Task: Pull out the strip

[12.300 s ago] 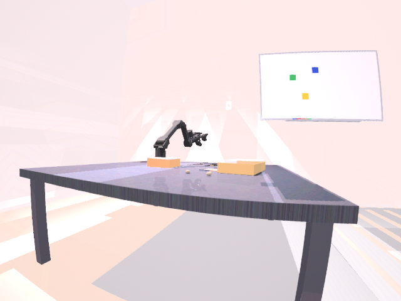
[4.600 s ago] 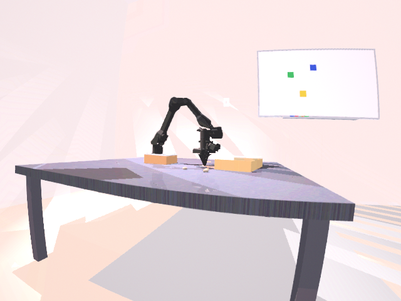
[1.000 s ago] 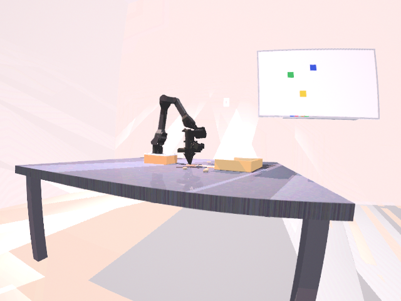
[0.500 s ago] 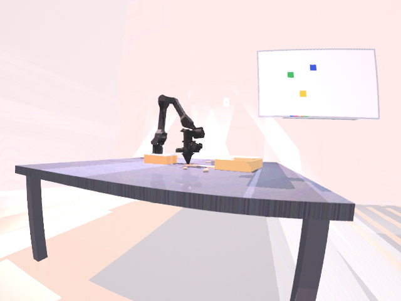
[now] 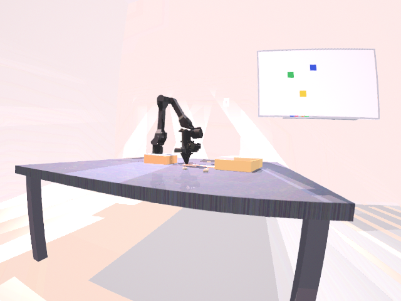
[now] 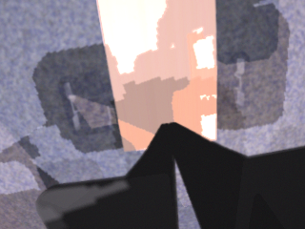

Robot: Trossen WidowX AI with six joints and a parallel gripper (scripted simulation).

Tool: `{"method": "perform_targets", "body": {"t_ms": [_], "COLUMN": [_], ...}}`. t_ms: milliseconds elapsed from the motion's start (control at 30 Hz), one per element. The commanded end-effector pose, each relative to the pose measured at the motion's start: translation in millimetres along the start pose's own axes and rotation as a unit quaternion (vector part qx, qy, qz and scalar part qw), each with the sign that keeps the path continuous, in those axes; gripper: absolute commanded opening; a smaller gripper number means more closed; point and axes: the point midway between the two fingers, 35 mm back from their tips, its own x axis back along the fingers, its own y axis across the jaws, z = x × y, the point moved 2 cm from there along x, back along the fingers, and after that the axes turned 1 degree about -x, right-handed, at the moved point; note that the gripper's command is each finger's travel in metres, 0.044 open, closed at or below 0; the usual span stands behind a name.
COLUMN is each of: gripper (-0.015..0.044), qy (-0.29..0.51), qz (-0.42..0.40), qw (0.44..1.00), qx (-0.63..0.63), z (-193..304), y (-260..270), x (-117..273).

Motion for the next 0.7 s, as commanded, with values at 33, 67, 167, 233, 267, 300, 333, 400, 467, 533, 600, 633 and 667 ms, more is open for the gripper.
{"method": "perform_targets", "body": {"t_ms": [33,67,167,233,267,300,333,400,467,533,600,633,667], "gripper": [0.0,0.0,0.0,0.0,0.0,0.0,0.0,0.0,0.0,0.0,0.0,0.0,0.0], "qy": [0.022,0.022,0.022,0.022,0.022,0.022,0.022,0.022,0.023,0.023,0.023,0.023,0.023], "qz": [0.001,0.001,0.001,0.001,0.001,0.001,0.001,0.001,0.001,0.001,0.001,0.001,0.001], "qw": [1.0,1.0,1.0,1.0,1.0,1.0,1.0,1.0,1.0,1.0,1.0,1.0,1.0], "qx": [-0.002,-0.002,-0.002,-0.002,-0.002,-0.002,-0.002,-0.002,-0.002,-0.002,-0.002,-0.002,-0.002], "z": [17.5,18.3,21.0,22.6,23.4,24.3,25.0,26.6,28.2,29.8,31.4,32.2,32.9], "y": [-0.7,-0.7,-0.7,-0.7,-0.7,-0.6,-0.6,-0.6,-0.6,-0.6,-0.6,-0.6,-0.6], "x": [-6.5,-6.5,-6.4,-6.3,-6.3,-6.3,-6.2,-6.2,-6.1,-6.1,-6.0,-6.0,-5.9]}}
